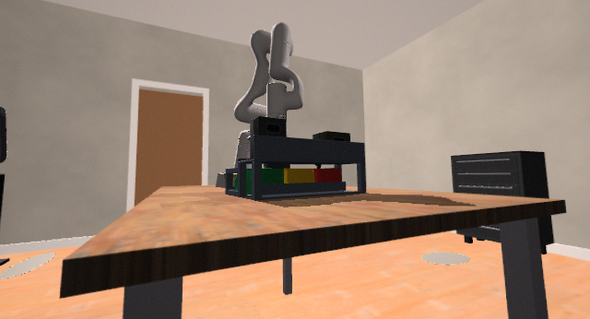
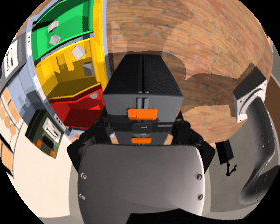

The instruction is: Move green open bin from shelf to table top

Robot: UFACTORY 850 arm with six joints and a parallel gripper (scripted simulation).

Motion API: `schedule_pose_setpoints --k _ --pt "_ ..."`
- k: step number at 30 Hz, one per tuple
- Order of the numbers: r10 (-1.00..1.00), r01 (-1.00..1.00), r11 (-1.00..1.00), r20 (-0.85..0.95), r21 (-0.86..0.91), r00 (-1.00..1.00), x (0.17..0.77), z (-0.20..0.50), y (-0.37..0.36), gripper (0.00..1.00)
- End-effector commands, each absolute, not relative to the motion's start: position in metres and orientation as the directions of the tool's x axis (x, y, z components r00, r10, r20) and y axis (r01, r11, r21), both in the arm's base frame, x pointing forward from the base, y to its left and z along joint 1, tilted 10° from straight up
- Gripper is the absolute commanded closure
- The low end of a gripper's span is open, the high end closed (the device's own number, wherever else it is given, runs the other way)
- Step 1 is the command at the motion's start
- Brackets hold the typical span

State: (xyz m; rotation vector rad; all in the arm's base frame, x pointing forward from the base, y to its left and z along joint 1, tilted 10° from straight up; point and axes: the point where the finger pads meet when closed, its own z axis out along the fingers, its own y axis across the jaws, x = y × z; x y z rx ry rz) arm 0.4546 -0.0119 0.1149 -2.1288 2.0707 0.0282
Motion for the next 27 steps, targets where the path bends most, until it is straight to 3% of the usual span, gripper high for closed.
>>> schedule_pose_setpoints --k 1,7,27 --pt "-0.991 -0.994 -0.020 -0.132 -0.111 0.035 0.455 0.116 -0.012 1.00" --pt "-0.991 -0.994 -0.020 -0.133 -0.111 0.035 0.446 0.122 0.042 1.00" --pt "-0.991 -0.994 -0.020 -0.133 -0.111 0.035 0.440 0.126 0.078 1.00"
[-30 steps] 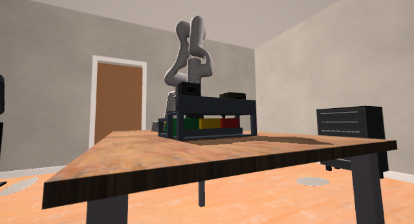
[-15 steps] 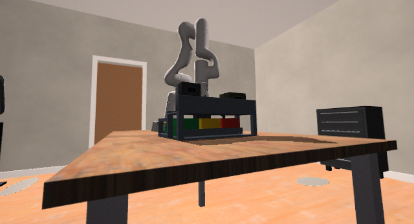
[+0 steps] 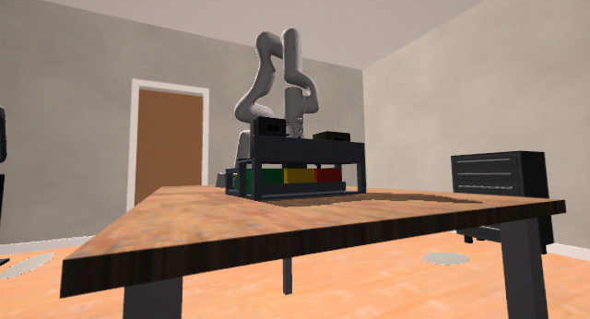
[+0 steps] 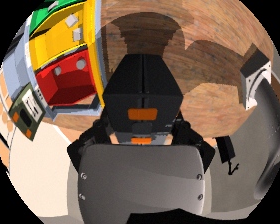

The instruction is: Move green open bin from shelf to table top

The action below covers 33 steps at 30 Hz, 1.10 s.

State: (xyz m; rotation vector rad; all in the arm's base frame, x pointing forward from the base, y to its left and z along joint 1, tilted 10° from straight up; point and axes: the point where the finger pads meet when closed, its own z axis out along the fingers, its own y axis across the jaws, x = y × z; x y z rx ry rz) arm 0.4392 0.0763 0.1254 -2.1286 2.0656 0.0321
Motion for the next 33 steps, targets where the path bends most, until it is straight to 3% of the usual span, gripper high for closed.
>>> schedule_pose_setpoints --k 1,33 --pt "-0.991 -0.994 -0.020 -0.133 -0.111 0.035 0.440 0.126 0.078 1.00" --pt "-0.990 -0.994 -0.020 -0.133 -0.111 0.035 0.443 0.125 0.063 1.00"
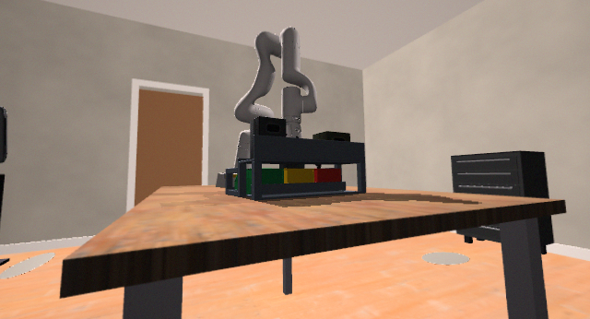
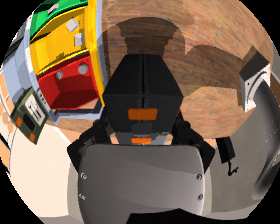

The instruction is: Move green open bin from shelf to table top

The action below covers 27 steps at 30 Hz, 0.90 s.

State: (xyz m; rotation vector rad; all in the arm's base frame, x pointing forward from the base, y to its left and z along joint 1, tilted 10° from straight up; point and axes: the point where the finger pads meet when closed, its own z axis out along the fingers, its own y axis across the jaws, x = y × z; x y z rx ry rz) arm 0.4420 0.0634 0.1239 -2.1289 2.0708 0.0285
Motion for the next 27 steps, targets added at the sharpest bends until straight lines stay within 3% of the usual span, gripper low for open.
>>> schedule_pose_setpoints --k 1,27 --pt "-0.990 -0.994 -0.020 -0.133 -0.111 0.035 0.4429 0.1245 0.0630 1.00" --pt "-0.991 -0.994 -0.020 -0.133 -0.111 0.035 0.4433 0.1242 0.0606 1.00"
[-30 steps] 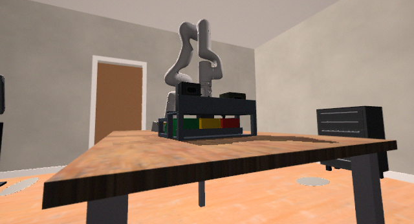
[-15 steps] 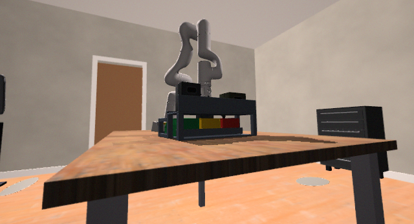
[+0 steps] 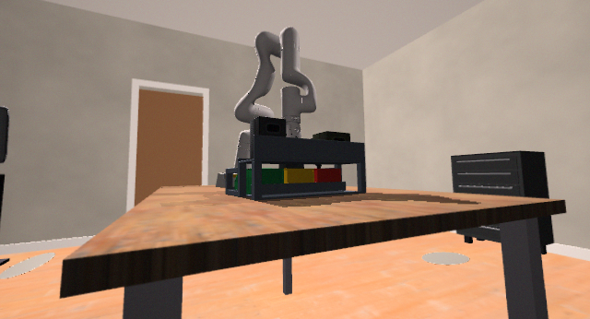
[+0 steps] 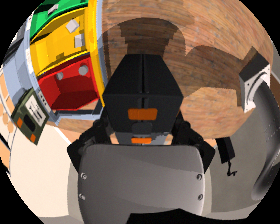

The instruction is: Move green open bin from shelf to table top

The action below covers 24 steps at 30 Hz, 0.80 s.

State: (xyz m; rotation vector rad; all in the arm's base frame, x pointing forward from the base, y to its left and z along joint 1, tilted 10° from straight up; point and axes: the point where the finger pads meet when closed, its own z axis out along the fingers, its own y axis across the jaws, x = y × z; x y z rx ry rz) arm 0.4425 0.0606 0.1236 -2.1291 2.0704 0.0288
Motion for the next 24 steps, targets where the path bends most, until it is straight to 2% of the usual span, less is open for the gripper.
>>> schedule_pose_setpoints --k 1,24 --pt "-0.991 -0.994 -0.020 -0.133 -0.111 0.035 0.444 0.122 0.061 1.00" --pt "-0.991 -0.994 -0.020 -0.133 -0.111 0.035 0.446 0.104 0.061 1.00"
